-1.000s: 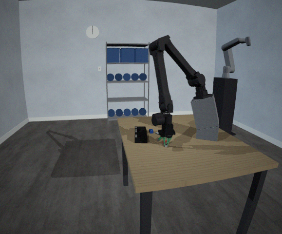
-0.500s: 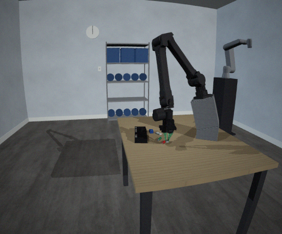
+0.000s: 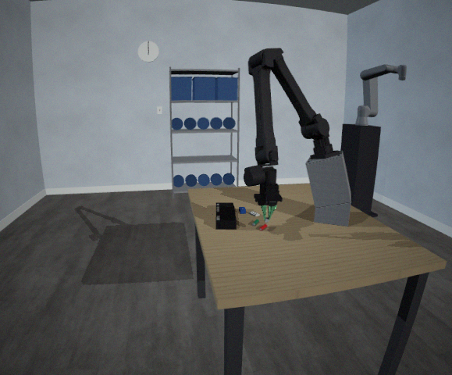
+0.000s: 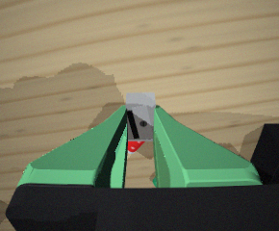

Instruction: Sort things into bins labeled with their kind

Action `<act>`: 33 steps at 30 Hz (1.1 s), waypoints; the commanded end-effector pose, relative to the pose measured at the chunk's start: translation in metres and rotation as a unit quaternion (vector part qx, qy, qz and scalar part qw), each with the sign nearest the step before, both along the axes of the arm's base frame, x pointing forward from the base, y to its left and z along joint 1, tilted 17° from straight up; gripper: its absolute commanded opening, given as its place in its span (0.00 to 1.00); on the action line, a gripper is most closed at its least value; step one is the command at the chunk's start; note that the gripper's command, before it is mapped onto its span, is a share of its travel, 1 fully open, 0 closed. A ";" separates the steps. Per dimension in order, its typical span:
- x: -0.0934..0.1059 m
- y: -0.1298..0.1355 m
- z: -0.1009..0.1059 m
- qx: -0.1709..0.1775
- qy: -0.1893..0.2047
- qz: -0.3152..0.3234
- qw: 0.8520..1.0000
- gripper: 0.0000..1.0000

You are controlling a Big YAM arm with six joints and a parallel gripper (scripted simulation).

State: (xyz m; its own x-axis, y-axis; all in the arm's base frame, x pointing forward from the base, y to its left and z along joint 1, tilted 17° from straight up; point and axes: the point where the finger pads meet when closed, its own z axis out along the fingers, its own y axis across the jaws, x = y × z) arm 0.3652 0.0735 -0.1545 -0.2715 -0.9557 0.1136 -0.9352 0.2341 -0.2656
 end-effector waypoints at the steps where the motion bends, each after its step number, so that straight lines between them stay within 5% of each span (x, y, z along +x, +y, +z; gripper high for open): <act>1: 0.005 0.003 0.005 0.003 -0.007 0.000 1.000 0.09; 33: 0.010 0.009 0.014 0.005 -0.015 0.001 1.000 0.09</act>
State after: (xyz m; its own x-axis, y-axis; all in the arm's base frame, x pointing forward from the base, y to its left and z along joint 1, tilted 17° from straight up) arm 0.3634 0.0732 -0.1540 -0.2733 -0.9548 0.1168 -0.9363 0.2362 -0.2599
